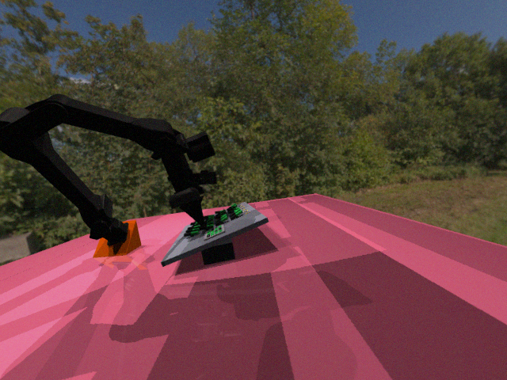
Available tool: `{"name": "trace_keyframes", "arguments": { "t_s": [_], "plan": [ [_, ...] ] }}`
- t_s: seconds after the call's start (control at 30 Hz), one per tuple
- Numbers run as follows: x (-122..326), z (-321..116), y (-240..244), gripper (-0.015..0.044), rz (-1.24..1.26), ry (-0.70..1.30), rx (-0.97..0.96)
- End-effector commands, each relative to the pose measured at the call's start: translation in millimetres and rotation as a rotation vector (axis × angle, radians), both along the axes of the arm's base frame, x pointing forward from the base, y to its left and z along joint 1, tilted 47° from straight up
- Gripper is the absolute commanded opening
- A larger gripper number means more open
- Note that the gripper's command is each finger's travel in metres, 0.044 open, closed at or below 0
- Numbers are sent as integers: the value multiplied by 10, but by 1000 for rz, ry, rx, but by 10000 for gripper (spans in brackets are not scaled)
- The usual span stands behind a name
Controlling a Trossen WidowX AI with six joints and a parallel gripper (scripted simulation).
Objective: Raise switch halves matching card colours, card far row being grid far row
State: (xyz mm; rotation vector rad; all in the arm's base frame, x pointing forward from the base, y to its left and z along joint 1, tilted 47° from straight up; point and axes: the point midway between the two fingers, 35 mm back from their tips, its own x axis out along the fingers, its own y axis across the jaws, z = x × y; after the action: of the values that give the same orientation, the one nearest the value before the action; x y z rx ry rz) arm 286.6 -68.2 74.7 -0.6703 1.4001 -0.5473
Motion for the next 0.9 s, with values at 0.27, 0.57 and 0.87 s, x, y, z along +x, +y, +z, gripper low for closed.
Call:
{"name": "trace_keyframes", "arguments": {
  "t_s": [0.27,0.57,0.87],
  "plan": [
    [6,-9,-15,0,4,1,-5],
    [-8,297,321,0,-10,14,3],
    [-22,624,259,0,-15,22,-4]
  ]
}}
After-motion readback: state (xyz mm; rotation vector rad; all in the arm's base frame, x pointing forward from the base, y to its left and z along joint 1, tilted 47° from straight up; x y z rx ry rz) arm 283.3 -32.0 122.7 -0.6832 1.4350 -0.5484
